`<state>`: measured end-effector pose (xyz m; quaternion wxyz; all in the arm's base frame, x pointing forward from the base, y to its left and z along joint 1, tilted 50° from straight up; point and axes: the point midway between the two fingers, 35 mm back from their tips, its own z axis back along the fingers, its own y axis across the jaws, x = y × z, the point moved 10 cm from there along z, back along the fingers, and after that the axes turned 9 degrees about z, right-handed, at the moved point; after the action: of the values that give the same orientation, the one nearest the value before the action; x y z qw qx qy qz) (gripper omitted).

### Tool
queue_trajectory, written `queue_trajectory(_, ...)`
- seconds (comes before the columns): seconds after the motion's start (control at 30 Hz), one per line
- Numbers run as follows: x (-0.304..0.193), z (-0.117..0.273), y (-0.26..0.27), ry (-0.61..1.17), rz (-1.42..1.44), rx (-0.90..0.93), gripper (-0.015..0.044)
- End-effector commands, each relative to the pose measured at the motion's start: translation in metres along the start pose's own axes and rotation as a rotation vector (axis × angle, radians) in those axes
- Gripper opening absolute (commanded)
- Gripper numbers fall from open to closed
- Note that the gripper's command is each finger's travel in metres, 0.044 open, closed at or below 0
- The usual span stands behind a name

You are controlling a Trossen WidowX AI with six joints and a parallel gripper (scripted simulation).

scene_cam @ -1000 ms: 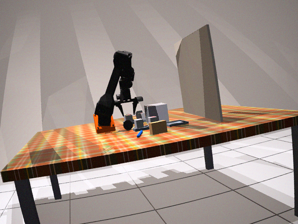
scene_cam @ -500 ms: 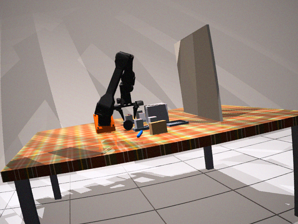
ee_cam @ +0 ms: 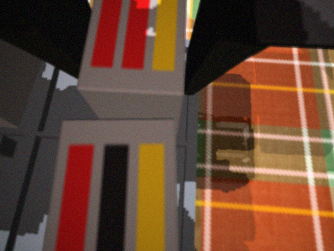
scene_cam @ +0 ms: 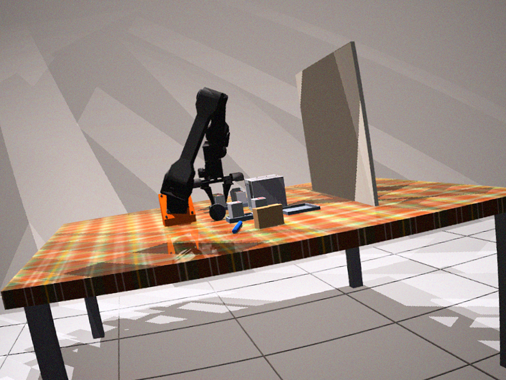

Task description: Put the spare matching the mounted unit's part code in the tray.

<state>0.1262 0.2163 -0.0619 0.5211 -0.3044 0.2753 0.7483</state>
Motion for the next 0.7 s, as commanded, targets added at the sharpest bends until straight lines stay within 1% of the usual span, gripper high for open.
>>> queue_trajectory(0.0,0.0,0.0,0.0,0.0,0.0,0.0,0.0149)
queue_trajectory(0.13,0.0,0.0,0.0,0.0,0.0,0.0,0.0122)
queue_trajectory(0.27,0.0,0.0,0.0,0.0,0.0,0.0,0.0017)
queue_trajectory(0.3,0.0,0.0,0.0,0.0,0.0,0.0,0.0)
queue_trajectory(0.57,0.0,0.001,0.0,-0.001,0.0,0.0,0.0)
queue_trajectory(0.67,0.001,0.016,-0.002,-0.001,0.001,-0.001,0.0)
